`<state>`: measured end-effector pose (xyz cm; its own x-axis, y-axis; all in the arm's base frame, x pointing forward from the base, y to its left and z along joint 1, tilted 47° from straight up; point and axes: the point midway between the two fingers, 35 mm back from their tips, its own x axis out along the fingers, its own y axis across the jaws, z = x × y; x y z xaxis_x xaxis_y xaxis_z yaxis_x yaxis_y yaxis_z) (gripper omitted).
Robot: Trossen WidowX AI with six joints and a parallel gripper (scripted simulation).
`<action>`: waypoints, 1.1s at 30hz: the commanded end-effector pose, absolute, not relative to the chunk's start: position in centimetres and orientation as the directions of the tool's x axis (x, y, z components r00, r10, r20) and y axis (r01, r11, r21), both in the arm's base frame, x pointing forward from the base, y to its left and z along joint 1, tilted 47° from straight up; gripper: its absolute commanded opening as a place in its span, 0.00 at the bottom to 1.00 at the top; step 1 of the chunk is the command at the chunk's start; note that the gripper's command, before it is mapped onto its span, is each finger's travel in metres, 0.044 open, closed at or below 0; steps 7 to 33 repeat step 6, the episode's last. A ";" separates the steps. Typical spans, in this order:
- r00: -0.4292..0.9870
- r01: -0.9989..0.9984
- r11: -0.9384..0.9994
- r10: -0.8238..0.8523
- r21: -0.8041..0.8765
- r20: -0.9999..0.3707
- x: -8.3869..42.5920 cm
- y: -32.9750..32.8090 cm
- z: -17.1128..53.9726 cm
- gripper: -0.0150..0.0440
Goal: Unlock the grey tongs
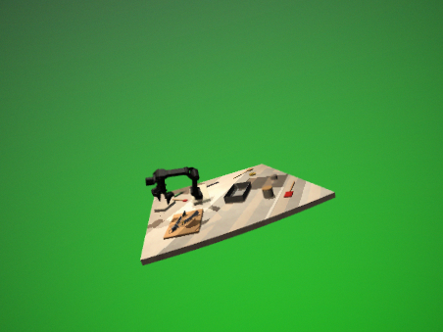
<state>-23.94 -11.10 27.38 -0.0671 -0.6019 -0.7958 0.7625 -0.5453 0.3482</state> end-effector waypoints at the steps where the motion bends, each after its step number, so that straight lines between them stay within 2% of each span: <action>1: -0.068 0.759 -0.550 -0.600 0.349 -0.797 -24.0 -11.0 27.4 1.00; 33: -0.068 0.759 -0.550 -0.600 0.349 -0.797 -24.0 -11.0 27.4 1.00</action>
